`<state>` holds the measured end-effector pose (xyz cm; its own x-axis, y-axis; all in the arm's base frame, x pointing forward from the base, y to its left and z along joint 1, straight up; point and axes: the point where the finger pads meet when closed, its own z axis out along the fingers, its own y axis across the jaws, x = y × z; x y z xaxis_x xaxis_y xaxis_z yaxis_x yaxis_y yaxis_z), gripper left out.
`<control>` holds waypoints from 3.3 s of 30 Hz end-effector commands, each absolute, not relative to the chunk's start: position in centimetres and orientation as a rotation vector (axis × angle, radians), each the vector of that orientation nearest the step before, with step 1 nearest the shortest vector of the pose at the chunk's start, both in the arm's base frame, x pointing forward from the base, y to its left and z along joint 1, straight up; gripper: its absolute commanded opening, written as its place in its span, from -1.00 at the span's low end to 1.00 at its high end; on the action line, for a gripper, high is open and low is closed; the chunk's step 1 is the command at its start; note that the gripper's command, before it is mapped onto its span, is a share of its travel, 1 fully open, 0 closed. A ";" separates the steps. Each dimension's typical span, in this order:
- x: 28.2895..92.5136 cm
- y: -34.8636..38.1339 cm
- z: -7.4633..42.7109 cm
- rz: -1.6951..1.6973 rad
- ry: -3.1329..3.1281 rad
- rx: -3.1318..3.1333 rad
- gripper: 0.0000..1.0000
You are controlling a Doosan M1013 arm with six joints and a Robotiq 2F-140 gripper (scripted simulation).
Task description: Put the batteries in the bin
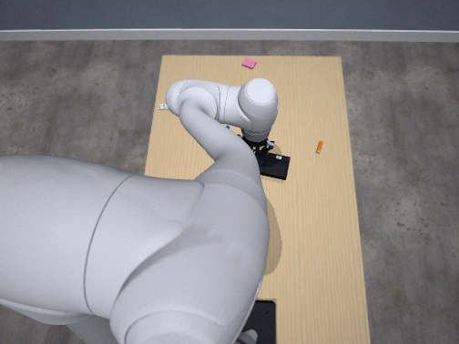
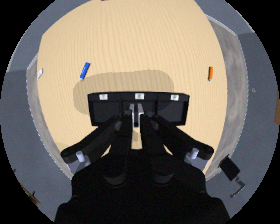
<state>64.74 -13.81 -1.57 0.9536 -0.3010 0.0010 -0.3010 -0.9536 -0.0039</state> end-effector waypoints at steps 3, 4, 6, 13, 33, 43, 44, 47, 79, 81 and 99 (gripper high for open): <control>64.8 -13.8 -0.8 -0.004 0.478 -3.101 -0.70; 64.8 -13.8 -0.7 -0.004 0.478 -3.101 -0.70; 64.8 -13.8 -0.4 -0.004 0.478 -3.101 -0.70; 64.8 -13.8 1.1 -0.004 0.478 -3.101 -0.70; 67.0 -7.2 1.6 -0.004 0.478 -3.101 -0.70; 67.4 -5.8 0.9 -0.004 0.478 -3.101 -0.70; 67.4 -5.8 0.9 -0.004 0.478 -3.101 -0.70; 67.4 -5.8 0.1 -0.004 0.478 -3.101 -0.70; 67.4 -5.8 -2.9 -0.005 0.478 -3.101 -0.70; 67.4 -5.8 -2.9 -0.005 0.478 -3.101 -0.70; 67.4 -5.8 -2.9 -0.005 0.478 -3.101 -0.70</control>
